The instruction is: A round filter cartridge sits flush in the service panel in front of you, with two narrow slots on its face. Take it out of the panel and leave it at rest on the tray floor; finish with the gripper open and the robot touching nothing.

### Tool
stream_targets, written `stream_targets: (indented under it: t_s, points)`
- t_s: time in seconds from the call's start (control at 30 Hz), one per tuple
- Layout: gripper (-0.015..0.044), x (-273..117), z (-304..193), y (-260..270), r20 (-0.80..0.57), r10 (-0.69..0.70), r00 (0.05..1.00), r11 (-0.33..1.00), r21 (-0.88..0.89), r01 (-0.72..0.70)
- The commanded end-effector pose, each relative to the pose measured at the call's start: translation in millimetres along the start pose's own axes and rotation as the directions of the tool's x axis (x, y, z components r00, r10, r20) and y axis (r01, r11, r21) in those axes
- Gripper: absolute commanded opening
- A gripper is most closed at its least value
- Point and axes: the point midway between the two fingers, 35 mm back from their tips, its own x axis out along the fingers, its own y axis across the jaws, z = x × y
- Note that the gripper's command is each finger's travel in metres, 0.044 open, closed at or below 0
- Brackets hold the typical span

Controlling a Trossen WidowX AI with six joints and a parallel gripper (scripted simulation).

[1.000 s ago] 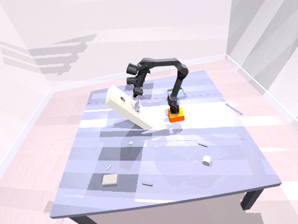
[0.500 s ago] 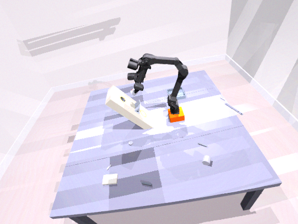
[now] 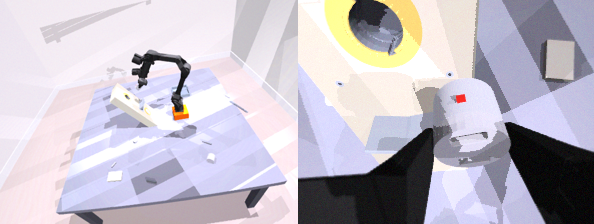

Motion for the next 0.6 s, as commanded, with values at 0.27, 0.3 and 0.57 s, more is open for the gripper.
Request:
stream_targets:
  t_s: [0.27,0.3,0.57]
  points:
    - [0.0000,-1.6,-10.3,-33.2,-0.005,-0.072,0.997,0.990,0.122,0.072]
    - [0.0000,-2.1,-12.4,-37.9,-0.008,-0.084,0.996,0.986,0.144,0.085]
    - [0.0000,-8.1,-31.4,-74.0,-0.034,-0.184,0.982,0.930,0.316,0.185]
